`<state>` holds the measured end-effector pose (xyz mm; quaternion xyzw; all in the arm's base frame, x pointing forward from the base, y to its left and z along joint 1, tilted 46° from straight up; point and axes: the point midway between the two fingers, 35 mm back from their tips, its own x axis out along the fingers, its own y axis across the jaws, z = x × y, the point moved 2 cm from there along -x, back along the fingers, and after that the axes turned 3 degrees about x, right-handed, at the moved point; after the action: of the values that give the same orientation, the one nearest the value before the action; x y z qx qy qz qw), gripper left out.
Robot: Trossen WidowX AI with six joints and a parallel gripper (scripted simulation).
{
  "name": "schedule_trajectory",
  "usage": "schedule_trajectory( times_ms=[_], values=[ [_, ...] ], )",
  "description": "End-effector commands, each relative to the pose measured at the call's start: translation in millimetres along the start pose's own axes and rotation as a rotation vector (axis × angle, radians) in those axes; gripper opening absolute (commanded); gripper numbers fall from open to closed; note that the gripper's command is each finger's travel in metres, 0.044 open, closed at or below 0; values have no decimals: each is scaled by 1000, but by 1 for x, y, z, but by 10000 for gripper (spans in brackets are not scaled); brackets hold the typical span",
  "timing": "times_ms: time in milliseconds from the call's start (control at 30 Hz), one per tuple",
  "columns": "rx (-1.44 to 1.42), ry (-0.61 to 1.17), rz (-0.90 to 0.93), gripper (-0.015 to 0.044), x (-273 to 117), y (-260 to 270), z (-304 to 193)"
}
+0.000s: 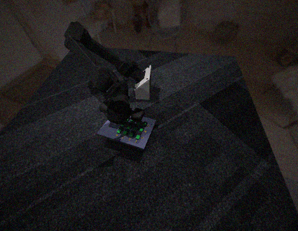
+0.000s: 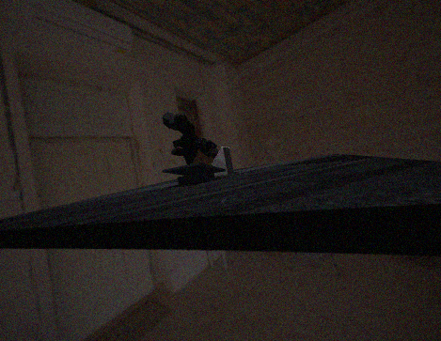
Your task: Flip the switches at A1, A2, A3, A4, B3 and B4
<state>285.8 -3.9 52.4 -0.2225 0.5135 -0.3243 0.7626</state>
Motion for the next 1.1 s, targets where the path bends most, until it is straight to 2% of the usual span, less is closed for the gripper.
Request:
schedule_trajectory(
  times_ms=[0,1067],
  values=[
    [-2,-2,-3,0,1,0,0],
    [-2,-2,-3,0,5,0,0]
  ],
)
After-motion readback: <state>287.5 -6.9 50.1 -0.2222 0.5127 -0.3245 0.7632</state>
